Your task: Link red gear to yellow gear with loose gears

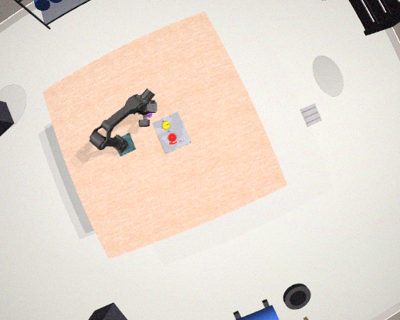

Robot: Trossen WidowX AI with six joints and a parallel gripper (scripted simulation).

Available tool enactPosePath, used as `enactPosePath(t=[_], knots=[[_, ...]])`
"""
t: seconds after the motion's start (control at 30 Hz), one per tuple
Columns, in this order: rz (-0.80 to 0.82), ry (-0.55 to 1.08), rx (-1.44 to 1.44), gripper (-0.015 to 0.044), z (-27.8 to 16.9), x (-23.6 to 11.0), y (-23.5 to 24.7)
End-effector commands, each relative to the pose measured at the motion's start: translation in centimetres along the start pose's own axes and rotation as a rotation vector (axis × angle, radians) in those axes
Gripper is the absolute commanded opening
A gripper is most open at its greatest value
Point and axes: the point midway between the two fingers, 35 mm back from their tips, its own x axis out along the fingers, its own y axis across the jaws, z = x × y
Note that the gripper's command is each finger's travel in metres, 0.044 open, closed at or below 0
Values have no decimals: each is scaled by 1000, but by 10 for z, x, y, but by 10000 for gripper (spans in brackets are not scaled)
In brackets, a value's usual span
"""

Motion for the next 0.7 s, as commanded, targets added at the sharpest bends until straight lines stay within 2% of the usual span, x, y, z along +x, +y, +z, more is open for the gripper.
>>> enactPosePath(t=[0.0, 0.27, 0.67], knots=[[-10, 1, 1, 440, 0, 8, -2], [-10, 1, 1, 440, -1, 12, -2], [-10, 1, 1, 125, -1, 12, -2]])
